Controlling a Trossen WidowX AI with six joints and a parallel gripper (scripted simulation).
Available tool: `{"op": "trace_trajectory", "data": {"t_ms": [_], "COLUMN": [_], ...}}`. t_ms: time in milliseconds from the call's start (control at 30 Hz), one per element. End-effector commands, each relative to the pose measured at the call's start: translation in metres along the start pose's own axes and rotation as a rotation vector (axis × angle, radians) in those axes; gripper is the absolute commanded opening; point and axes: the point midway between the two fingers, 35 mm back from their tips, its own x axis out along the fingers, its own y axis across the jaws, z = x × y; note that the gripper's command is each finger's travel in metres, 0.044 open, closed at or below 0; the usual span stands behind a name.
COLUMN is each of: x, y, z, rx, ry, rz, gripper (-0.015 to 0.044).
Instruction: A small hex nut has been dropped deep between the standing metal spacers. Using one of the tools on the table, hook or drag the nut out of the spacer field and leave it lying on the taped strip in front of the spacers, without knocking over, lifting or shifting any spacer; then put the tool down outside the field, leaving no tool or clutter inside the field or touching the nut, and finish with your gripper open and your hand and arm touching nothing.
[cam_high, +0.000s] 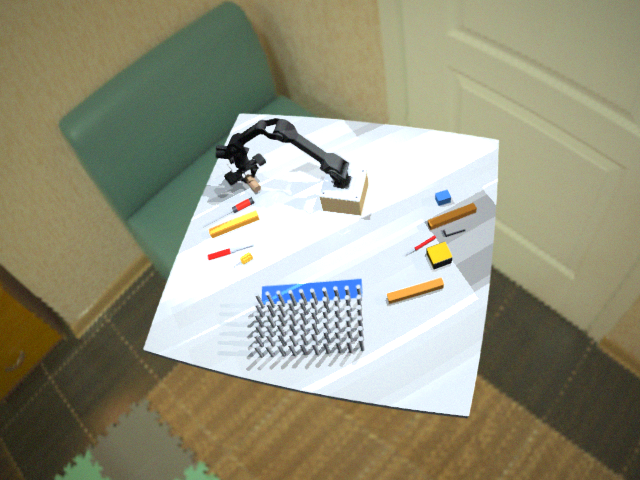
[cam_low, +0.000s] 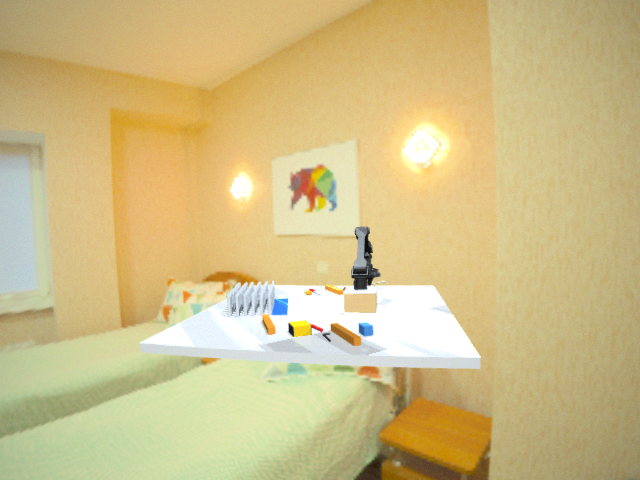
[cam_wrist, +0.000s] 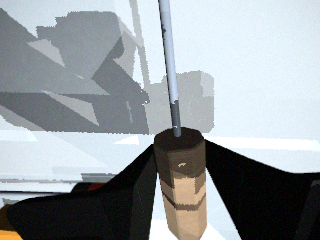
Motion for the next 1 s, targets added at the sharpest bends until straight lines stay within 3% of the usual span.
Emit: {"op": "trace_trajectory", "data": {"t_ms": [0,967], "x": [0.009,0.041], "y": [-0.001,-0.002], "z": [-0.001,-0.003], "rx": [0.005,-0.002], "ry": [0.004,-0.006], "rz": [-0.003,0.007], "gripper": [0.0000,0.0000]}}
